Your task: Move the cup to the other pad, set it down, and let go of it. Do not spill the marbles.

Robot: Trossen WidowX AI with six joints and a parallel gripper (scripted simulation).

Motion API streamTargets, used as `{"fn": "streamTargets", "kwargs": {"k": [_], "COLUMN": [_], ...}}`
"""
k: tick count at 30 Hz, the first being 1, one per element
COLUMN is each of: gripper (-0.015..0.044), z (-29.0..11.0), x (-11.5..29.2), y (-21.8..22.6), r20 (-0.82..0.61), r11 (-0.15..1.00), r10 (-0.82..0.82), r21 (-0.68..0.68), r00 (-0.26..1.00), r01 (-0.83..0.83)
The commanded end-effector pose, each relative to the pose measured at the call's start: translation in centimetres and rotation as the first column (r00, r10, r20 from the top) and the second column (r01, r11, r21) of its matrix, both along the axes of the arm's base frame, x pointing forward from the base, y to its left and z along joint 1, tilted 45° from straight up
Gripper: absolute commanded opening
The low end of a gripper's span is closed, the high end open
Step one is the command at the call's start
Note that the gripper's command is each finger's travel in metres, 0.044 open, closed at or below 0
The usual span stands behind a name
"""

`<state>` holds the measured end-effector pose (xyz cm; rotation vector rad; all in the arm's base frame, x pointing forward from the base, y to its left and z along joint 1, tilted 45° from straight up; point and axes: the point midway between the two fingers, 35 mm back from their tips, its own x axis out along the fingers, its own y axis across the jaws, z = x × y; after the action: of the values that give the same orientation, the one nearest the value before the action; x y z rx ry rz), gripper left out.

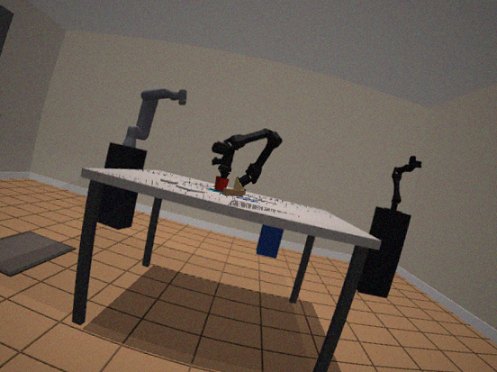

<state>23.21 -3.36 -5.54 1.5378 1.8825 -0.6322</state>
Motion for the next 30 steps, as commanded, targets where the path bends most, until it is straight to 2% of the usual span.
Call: {"fn": "streamTargets", "kwargs": {"k": [1, 4, 9, 30], "gripper": [0.0000, 0.0000, 0.0128, 0.0128], "z": [0.0, 0.0, 0.0, 1.4], "x": [0.0, 0.0, 0.0, 0.3], "y": [0.0, 0.0, 0.0, -1.4], "r20": [0.001, 0.001, 0.001, -0.002], "r11": [1.000, 1.000, 1.000, 1.000], "r10": [0.000, 0.000, 0.000, -0.003], "r21": [0.000, 0.000, 0.000, 0.000], "r00": [1.000, 1.000, 1.000, 1.000], "r01": [0.000, 0.000, 0.000, 0.003]}}
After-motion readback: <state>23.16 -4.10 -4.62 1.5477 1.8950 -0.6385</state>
